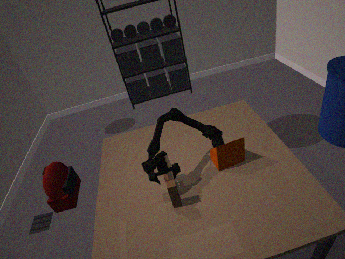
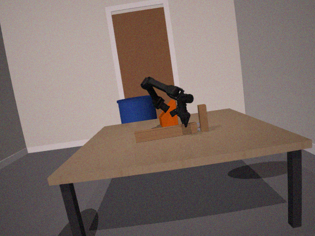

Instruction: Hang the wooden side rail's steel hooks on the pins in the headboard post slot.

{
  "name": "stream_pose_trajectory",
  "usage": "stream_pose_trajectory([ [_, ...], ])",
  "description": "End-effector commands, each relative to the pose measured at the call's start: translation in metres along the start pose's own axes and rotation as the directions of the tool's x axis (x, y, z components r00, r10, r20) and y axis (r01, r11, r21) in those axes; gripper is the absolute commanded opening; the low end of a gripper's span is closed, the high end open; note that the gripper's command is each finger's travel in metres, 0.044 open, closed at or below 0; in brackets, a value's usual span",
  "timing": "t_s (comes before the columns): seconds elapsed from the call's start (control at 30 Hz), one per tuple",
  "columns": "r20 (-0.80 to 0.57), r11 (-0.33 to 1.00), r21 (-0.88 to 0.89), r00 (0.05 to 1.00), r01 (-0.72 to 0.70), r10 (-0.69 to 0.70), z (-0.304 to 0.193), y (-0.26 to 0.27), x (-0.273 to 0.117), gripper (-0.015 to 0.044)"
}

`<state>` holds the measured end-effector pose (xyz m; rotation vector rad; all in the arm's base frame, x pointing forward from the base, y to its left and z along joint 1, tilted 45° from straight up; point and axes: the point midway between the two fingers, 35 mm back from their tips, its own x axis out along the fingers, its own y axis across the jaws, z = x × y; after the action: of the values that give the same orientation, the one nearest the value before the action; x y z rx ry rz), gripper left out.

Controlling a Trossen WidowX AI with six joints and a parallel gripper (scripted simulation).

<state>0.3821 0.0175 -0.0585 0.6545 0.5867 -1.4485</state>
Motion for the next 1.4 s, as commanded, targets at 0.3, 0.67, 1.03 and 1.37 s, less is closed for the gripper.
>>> stream_pose_trajectory([
  [0.3,0.008,1.000,-0.007,1.000,0.001,-0.001,0.000,-0.001,0.022,0.0440],
  [0.67,0.010,1.000,-0.007,1.000,0.001,-0.001,0.001,-0.002,0.038,0.0440],
  [1.03,0.010,1.000,-0.007,1.000,0.001,-0.001,0.001,-0.002,0.038,0.0177],
  [1.37,0.010,1.000,-0.007,1.000,0.001,-0.001,0.001,-0.002,0.038,0.0013],
])
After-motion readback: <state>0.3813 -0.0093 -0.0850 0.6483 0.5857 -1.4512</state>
